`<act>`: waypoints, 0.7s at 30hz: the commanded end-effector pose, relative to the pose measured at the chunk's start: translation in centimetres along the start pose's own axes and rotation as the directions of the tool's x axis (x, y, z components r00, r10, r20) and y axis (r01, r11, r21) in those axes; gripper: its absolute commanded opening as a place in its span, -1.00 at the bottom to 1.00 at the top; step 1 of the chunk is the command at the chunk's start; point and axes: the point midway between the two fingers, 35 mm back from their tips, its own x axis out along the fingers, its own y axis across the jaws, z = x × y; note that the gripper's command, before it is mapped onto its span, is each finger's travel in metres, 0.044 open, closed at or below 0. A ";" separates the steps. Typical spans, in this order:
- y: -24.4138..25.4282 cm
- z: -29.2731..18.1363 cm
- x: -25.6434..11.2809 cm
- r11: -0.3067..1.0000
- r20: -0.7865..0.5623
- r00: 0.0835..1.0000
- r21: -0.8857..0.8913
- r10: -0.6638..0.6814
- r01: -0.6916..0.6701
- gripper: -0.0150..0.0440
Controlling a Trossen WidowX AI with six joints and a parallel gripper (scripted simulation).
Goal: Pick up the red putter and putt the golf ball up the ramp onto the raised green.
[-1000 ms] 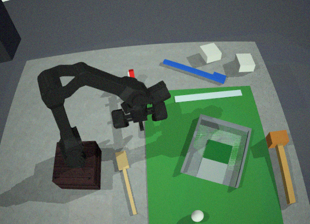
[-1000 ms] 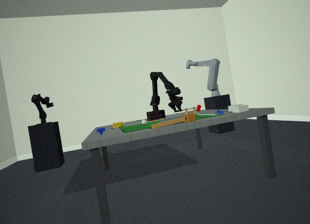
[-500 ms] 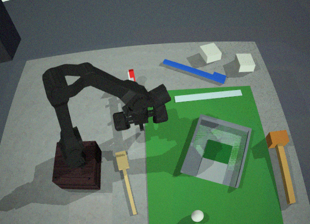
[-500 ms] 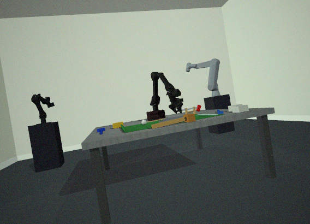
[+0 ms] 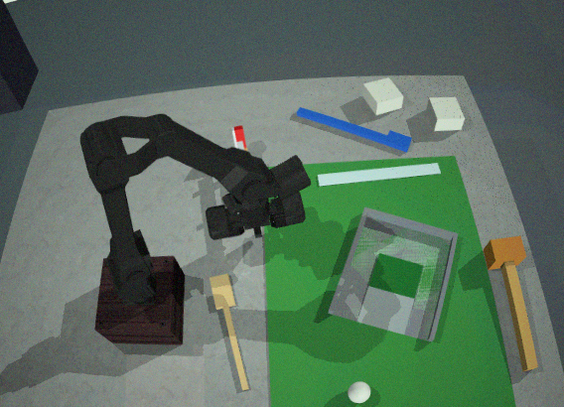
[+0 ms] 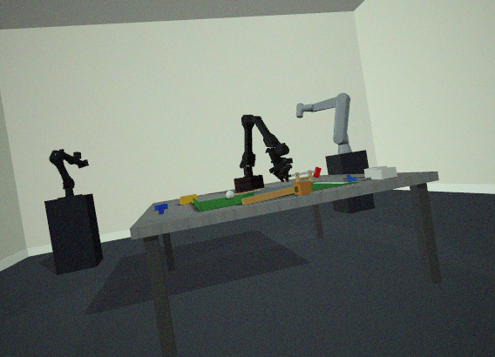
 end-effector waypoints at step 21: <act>-0.5 1.1 -3.6 1.000 0.000 1.000 0.000 0.000 0.000 -0.49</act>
